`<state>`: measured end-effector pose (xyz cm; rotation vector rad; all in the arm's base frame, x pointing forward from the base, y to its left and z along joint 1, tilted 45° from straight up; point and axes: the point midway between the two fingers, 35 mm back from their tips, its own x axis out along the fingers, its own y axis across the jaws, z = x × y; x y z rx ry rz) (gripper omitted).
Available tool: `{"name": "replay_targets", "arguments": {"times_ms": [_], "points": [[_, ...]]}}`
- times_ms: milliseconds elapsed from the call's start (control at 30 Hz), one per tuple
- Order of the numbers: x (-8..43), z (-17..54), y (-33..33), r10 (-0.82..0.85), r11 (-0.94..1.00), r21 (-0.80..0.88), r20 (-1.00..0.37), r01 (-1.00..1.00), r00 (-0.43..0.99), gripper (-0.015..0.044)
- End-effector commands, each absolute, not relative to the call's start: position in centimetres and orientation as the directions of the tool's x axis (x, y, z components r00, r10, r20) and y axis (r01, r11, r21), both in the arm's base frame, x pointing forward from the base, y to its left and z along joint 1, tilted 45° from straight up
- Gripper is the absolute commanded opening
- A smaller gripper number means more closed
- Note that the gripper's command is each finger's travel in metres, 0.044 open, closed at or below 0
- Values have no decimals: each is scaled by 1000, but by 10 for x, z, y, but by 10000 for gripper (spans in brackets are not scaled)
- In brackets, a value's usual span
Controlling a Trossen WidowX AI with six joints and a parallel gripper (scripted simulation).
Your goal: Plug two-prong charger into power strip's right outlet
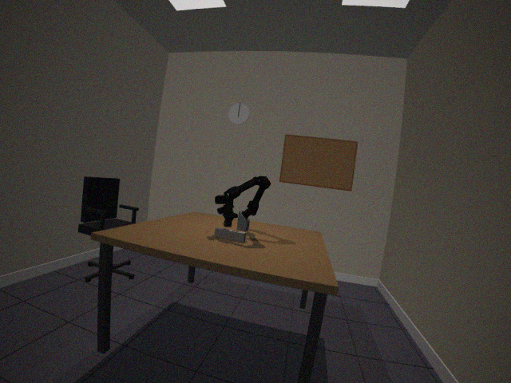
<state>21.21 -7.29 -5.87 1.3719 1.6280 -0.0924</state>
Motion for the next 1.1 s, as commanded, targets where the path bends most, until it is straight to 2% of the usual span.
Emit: {"name": "replay_targets", "arguments": {"times_ms": [0,933,1067], "points": [[219,-58,-68,713,422,542,-694,727,103,0],[258,-54,-30,696,697,700,-712,156,86,0],[260,-54,-30,696,697,700,-713,153,86,0]]}}
